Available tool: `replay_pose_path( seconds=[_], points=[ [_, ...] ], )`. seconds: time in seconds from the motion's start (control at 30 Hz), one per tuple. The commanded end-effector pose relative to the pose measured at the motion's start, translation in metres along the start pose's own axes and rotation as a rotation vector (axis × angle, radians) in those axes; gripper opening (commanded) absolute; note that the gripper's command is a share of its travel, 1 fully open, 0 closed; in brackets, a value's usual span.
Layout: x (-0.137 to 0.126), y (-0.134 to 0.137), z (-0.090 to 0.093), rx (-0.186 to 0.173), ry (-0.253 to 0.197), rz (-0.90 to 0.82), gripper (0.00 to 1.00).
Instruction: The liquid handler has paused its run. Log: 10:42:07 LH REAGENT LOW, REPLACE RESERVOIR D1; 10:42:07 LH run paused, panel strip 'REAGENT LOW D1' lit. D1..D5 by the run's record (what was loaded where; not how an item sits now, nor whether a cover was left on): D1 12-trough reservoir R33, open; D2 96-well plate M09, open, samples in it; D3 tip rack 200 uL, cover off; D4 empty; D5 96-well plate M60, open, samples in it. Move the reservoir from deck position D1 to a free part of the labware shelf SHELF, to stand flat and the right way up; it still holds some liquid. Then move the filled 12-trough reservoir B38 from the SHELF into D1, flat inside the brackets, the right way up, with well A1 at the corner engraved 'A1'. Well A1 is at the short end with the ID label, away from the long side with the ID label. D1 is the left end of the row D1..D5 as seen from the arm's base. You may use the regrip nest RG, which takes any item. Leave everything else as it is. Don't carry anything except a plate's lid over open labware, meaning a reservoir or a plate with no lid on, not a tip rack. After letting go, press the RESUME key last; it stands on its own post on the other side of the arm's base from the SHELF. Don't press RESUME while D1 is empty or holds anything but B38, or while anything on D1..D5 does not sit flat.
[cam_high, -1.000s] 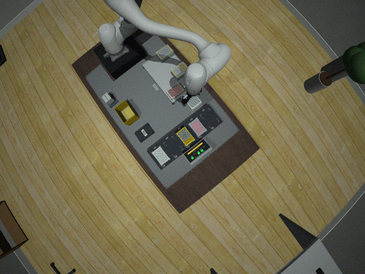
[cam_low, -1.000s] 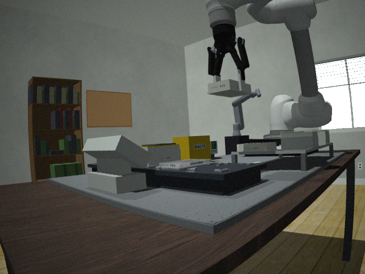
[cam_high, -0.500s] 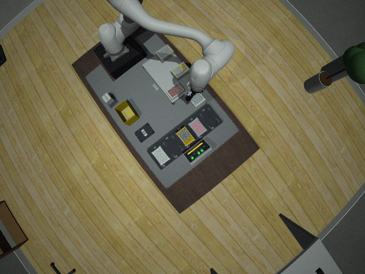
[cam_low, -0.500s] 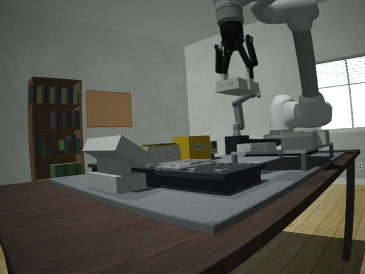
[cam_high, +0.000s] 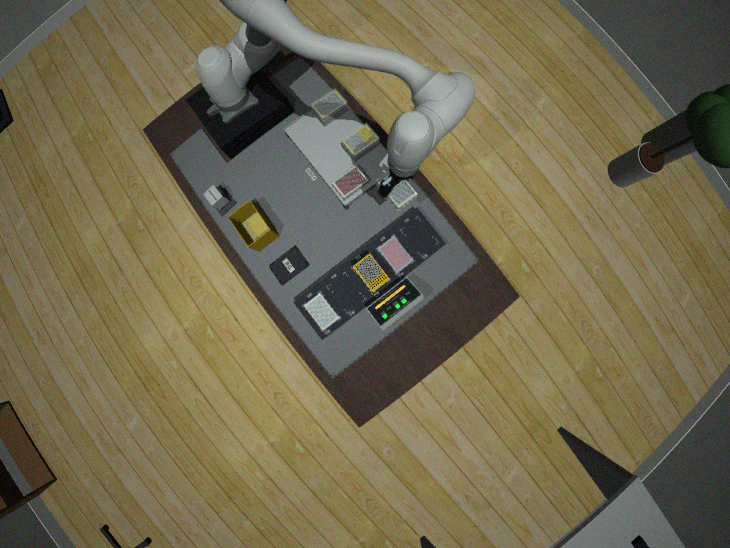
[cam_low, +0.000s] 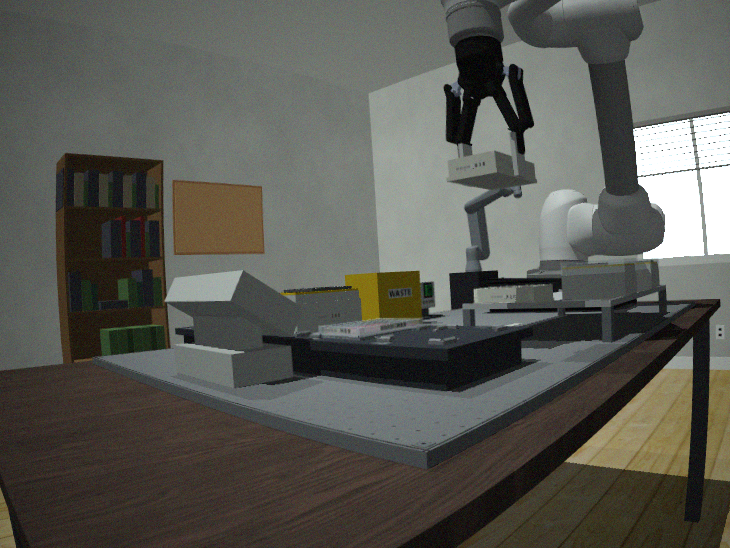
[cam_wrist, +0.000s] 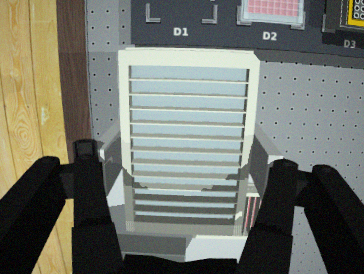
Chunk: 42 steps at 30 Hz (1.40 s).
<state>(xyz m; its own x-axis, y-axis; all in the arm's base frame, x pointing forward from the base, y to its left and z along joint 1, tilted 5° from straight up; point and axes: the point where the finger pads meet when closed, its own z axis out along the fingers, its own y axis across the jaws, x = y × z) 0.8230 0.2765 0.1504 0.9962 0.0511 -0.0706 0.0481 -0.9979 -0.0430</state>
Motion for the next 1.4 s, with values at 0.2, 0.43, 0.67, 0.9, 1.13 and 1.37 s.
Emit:
replay_pose_path(
  seconds=[0.2, 0.43, 0.67, 0.9, 1.13, 1.37],
  points=[
    [0.002, -0.011, 0.000, 0.000, 0.000, 0.000, 0.00],
    [0.018, -0.012, 0.000, 0.000, 0.000, 0.000, 0.00],
    [0.035, -0.012, 0.000, 0.000, 0.000, 0.000, 0.00],
    [0.046, -0.012, 0.000, 0.000, 0.000, 0.000, 0.00],
    [0.063, -0.012, 0.000, 0.000, 0.000, 0.000, 0.00],
    [0.074, -0.012, 0.000, 0.000, 0.000, 0.000, 0.00]
  ],
)
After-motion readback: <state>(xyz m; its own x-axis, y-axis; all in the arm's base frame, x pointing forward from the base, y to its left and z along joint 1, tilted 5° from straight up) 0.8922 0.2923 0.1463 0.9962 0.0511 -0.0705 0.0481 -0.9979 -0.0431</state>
